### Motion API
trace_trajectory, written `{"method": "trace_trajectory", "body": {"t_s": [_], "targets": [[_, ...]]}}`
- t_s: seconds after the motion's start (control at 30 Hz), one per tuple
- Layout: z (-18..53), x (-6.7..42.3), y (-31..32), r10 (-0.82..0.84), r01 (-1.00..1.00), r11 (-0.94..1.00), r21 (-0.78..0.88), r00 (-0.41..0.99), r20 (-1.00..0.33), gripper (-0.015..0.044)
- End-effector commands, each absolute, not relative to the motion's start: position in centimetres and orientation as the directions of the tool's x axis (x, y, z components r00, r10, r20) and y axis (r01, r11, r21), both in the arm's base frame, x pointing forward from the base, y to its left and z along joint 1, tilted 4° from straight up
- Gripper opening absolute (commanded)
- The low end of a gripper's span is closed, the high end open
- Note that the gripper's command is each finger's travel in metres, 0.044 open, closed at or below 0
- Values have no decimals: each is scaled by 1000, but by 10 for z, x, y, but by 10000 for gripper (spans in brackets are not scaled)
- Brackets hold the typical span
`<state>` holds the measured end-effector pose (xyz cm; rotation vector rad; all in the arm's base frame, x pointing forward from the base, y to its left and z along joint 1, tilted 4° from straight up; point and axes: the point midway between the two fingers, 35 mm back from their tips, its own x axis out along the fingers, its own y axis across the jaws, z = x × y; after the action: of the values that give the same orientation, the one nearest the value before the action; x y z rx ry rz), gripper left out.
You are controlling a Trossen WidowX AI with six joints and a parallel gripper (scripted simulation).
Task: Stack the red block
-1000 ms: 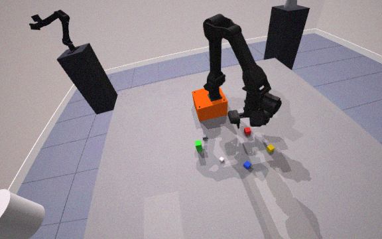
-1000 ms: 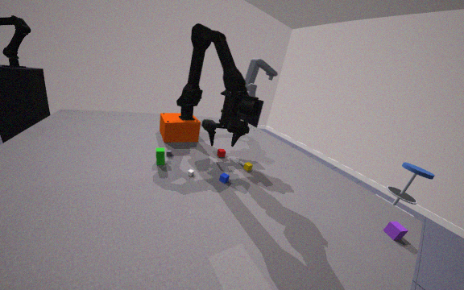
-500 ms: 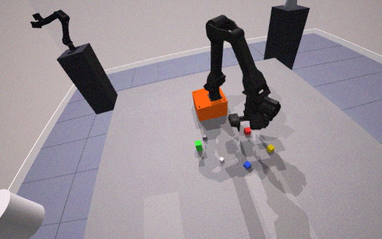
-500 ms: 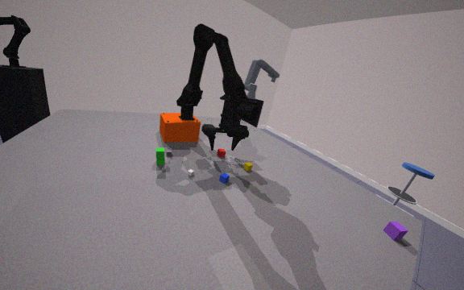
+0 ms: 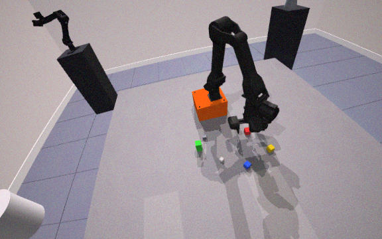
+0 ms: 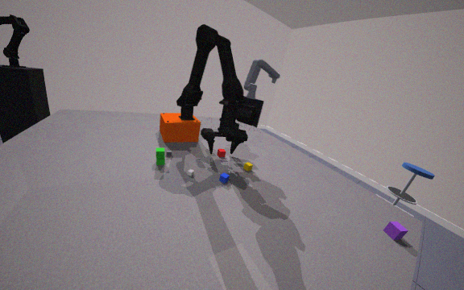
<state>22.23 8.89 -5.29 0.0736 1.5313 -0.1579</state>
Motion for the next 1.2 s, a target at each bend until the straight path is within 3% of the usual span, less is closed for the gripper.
{"method": "trace_trajectory", "body": {"t_s": [0.0, 0.27, 0.67, 0.93, 1.03, 1.17], "targets": [[-54, 222, 89, -55, 145, 988, -50, 27, -998, 440], [-54, 222, 89, -55, 145, 988, -50, 27, -998, 440], [-54, 222, 89, -55, 145, 988, -50, 27, -998, 125], [-54, 222, 89, -55, 145, 988, -50, 27, -998, 72], [-49, 222, 89, -55, 145, 988, -50, 27, -998, 0], [-36, 222, 90, -55, 145, 988, -50, 28, -998, 0]]}}
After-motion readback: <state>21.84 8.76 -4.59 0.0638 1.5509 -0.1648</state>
